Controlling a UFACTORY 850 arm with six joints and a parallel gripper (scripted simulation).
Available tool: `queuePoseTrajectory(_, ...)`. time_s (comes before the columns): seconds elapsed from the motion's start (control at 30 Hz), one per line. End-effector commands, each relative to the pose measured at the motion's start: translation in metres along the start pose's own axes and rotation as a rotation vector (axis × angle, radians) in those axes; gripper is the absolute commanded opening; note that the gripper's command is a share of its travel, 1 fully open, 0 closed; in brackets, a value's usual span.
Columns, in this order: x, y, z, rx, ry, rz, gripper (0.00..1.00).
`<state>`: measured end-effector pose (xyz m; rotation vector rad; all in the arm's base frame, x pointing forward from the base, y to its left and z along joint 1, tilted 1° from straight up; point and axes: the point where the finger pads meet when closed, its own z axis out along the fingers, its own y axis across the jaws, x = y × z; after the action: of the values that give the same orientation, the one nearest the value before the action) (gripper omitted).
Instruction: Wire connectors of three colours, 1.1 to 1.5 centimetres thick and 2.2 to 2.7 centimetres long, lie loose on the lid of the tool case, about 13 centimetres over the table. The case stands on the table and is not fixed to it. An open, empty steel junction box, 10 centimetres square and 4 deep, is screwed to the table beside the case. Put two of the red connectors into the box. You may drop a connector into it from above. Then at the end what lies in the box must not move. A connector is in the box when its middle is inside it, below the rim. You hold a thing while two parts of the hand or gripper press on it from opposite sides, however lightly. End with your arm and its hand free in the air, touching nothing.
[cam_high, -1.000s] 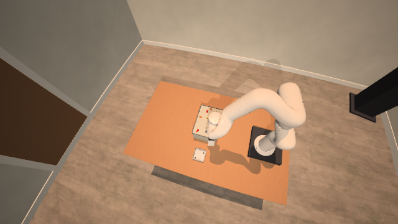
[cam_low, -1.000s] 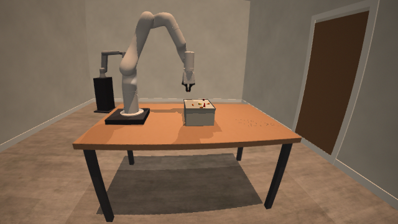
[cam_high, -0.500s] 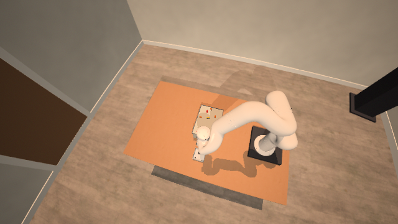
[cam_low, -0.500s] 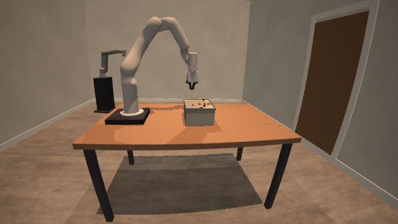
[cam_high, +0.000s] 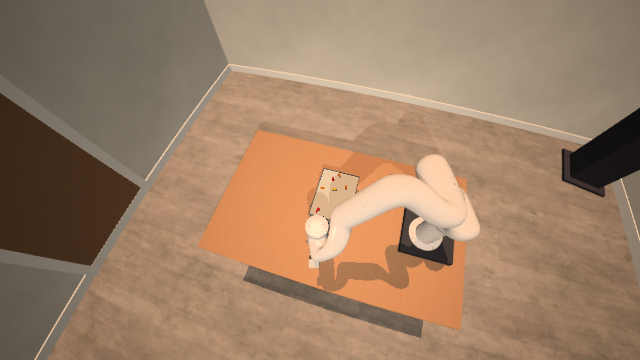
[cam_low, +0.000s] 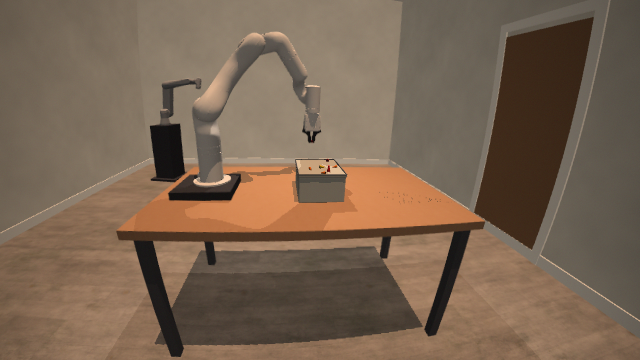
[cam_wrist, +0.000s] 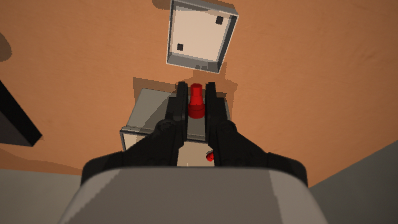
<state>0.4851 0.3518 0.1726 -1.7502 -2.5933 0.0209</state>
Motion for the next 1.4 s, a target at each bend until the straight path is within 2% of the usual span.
queuePoseTrajectory(0.0,0.001,0.002,-0.001,-0.002,0.0,0.0,0.02)
queuePoseTrajectory(0.37,0.001,0.002,0.0,-0.002,0.0,0.0,0.02)
queuePoseTrajectory(0.6,0.001,0.002,0.011,-0.002,0.0,0.0,0.02)
queuePoseTrajectory(0.77,0.001,0.002,0.041,-0.002,0.0,0.0,0.02)
queuePoseTrajectory(1.03,0.001,0.002,0.114,-0.002,0.0,0.0,0.02)
queuePoseTrajectory(1.1,0.001,0.002,0.114,-0.002,0.0,0.0,0.02)
queuePoseTrajectory(1.23,0.001,0.002,0.147,-0.002,0.0,0.0,0.02)
queuePoseTrajectory(1.37,0.001,0.002,0.173,-0.002,0.0,0.0,0.02)
